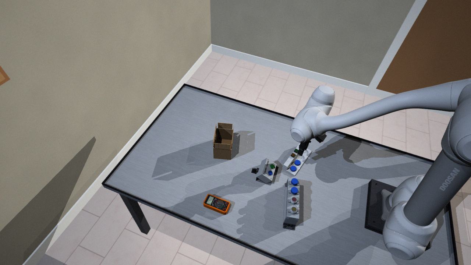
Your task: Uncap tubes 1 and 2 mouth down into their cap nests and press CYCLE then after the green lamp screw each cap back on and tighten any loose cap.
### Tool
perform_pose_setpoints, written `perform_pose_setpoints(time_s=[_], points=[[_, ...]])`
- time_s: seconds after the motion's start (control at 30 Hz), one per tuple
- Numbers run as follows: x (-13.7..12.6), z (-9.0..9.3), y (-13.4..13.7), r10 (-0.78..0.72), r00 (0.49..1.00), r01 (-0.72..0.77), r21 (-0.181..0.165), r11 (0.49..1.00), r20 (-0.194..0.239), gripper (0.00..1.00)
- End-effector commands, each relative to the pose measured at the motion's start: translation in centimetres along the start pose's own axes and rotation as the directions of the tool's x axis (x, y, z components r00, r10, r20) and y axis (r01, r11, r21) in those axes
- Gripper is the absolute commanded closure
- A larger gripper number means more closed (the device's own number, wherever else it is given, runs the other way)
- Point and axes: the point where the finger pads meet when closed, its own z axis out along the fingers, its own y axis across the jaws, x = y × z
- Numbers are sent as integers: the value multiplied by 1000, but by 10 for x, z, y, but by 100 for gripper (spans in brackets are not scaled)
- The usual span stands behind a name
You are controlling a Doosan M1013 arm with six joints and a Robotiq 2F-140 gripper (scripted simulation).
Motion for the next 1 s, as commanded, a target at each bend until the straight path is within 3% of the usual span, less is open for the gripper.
perform_pose_setpoints(time_s=[0.0, 0.17, 0.2, 0.27, 0.37, 0.47, 0.6, 0.77, 0.83, 0.9, 0.97], points=[[0, -19, 0, 0, 1000, 0, 0, 1000, 1, 64], [0, -27, 0, 0, 1000, 0, 0, 1000, 1, 64], [-3, -25, 8, 83, 997, -83, -1, 997, 1, 90], [-3, -25, 8, 83, 997, -83, -1, 997, 1, 90], [-13, -18, 30, 327, 945, -327, -1, 945, 0, 90], [-19, -14, 45, 460, 888, -460, -2, 888, 0, 90], [-26, -9, 62, 623, 782, -623, -3, 782, -1, 90], [-35, -3, 84, 792, 611, -792, -3, 611, -2, 90], [-35, -3, 84, 792, 611, -792, -3, 611, -2, 90], [-41, 1, 98, 888, 460, -888, -2, 460, -1, 90], [-45, 3, 107, 923, 385, -923, -2, 385, -3, 90]])
